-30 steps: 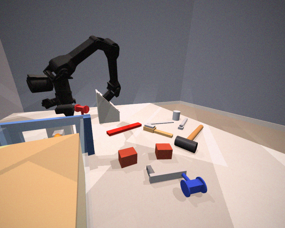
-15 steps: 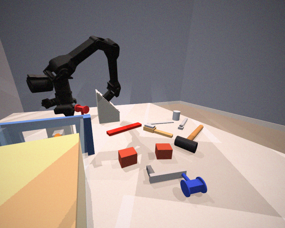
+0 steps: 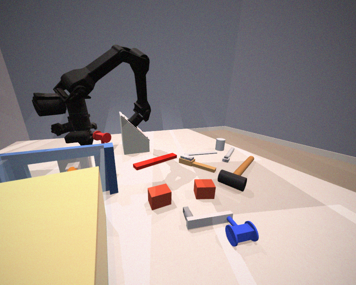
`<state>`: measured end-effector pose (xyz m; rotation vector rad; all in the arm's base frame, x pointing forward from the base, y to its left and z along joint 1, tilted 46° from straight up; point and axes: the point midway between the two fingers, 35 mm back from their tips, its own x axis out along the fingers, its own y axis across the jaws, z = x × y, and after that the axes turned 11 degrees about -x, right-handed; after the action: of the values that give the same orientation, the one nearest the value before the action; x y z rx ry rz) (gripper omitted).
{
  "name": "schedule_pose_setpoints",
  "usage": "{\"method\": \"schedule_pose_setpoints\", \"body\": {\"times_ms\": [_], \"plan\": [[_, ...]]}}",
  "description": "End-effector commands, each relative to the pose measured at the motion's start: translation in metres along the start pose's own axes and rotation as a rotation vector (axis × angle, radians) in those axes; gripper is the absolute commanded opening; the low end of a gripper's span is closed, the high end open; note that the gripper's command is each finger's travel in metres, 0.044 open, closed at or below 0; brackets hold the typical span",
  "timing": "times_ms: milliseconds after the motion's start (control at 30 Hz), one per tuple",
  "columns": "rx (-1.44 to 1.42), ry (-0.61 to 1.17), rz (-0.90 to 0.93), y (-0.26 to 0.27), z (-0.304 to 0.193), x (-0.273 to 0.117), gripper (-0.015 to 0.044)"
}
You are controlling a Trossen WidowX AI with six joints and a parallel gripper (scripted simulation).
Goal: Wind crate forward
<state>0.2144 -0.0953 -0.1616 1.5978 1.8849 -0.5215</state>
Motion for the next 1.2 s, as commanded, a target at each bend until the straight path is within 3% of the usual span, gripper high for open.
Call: {"method": "schedule_pose_setpoints", "body": {"times_ms": [0,1167], "plan": [[0.019,0.005,-0.007,0.0001,0.0002,0.004,0.0],[0.063,0.006,-0.004,0.002,0.0007,0.004,0.0]]}}
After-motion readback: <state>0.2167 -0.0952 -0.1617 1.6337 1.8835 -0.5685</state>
